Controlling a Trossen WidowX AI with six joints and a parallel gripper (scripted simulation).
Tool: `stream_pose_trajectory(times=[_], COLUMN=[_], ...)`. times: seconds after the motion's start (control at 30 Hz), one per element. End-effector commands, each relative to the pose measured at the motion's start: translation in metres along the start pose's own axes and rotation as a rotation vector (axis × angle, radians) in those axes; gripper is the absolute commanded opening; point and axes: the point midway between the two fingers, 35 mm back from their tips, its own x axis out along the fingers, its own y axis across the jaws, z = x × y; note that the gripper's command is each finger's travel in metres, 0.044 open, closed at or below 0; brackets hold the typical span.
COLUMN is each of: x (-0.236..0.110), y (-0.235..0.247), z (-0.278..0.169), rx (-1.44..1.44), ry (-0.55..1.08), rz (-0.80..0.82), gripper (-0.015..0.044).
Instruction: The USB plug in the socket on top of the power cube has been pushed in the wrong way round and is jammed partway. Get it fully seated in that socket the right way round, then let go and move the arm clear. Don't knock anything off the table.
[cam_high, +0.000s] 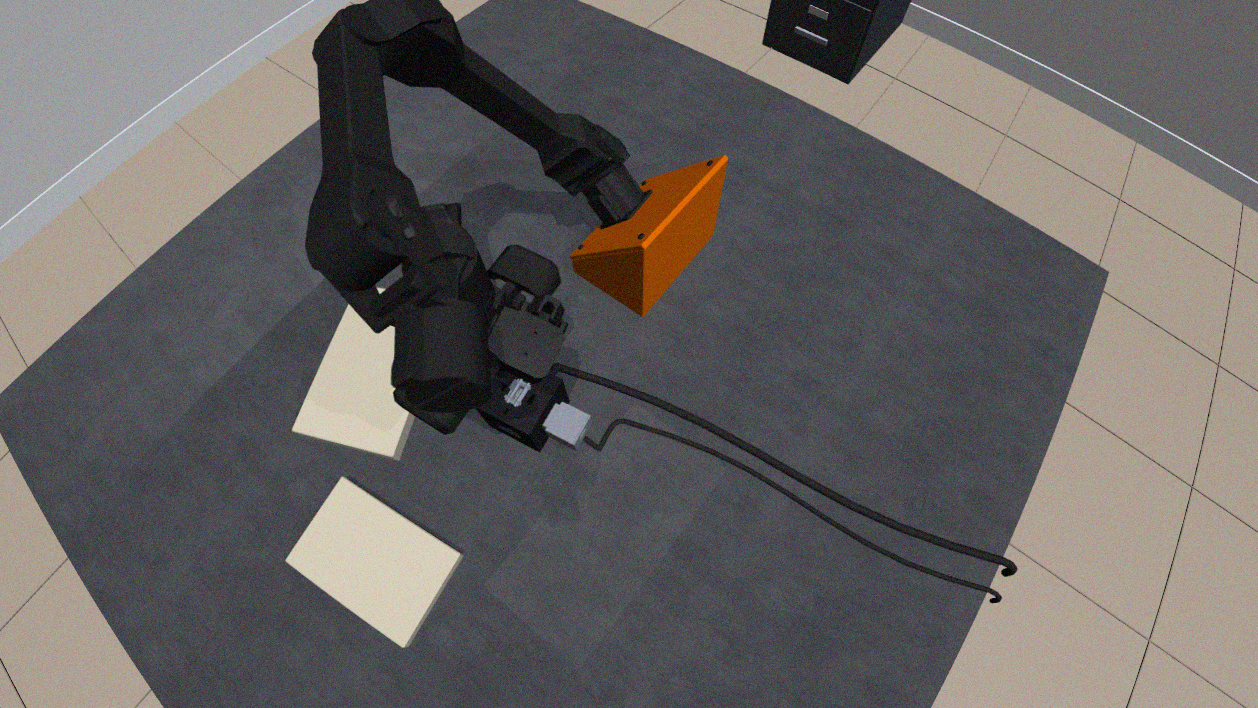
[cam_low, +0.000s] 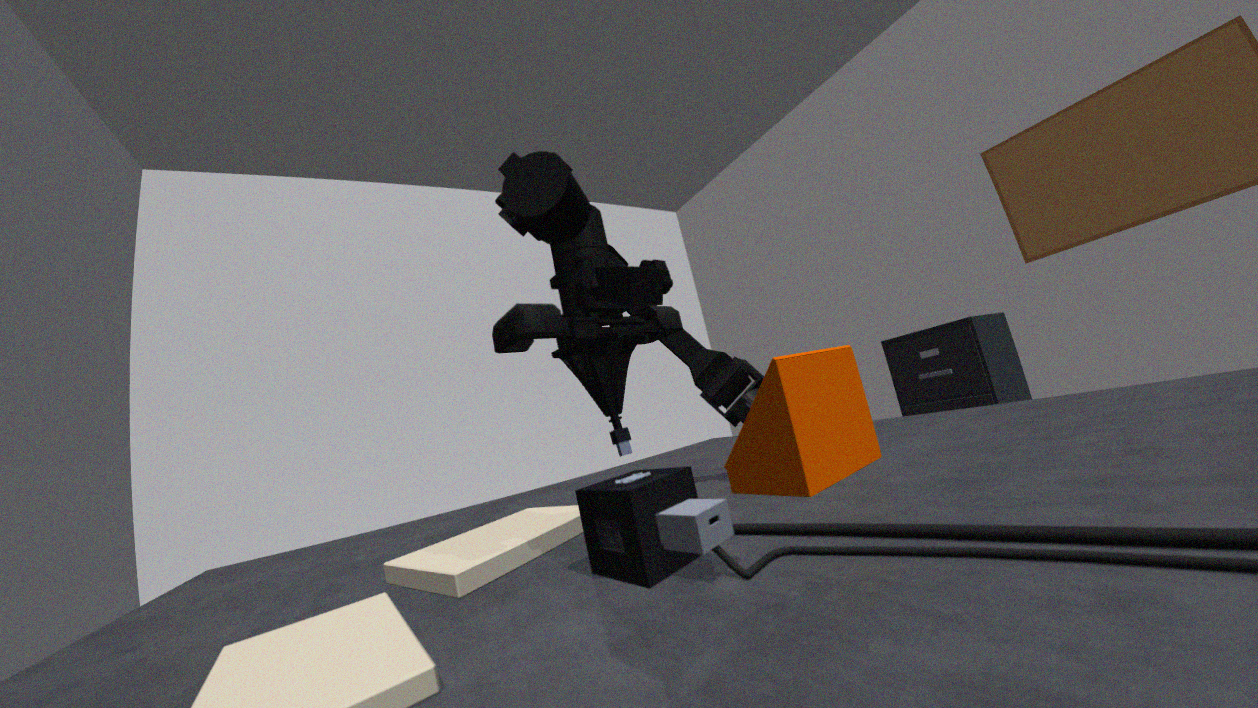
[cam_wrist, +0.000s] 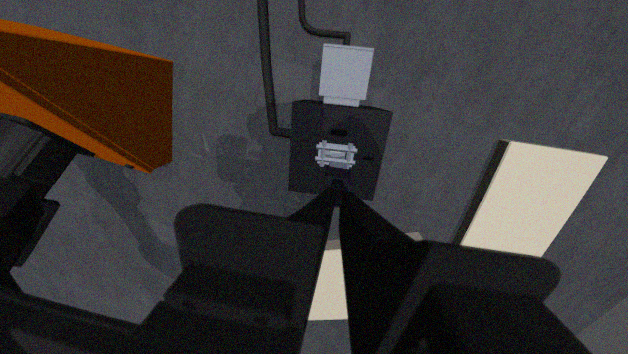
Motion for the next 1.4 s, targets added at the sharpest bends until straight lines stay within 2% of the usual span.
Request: stream_pose_trajectory(times=[0.0, 1.37], x=[0.0005, 0.0012], y=[0.0004, 0.0005], z=[0.0000, -0.0003], rx=[0.048, 1.122], ry=[0.000, 0.002], rz=[0.003, 0.002], gripper=[0.0000, 0.0000])
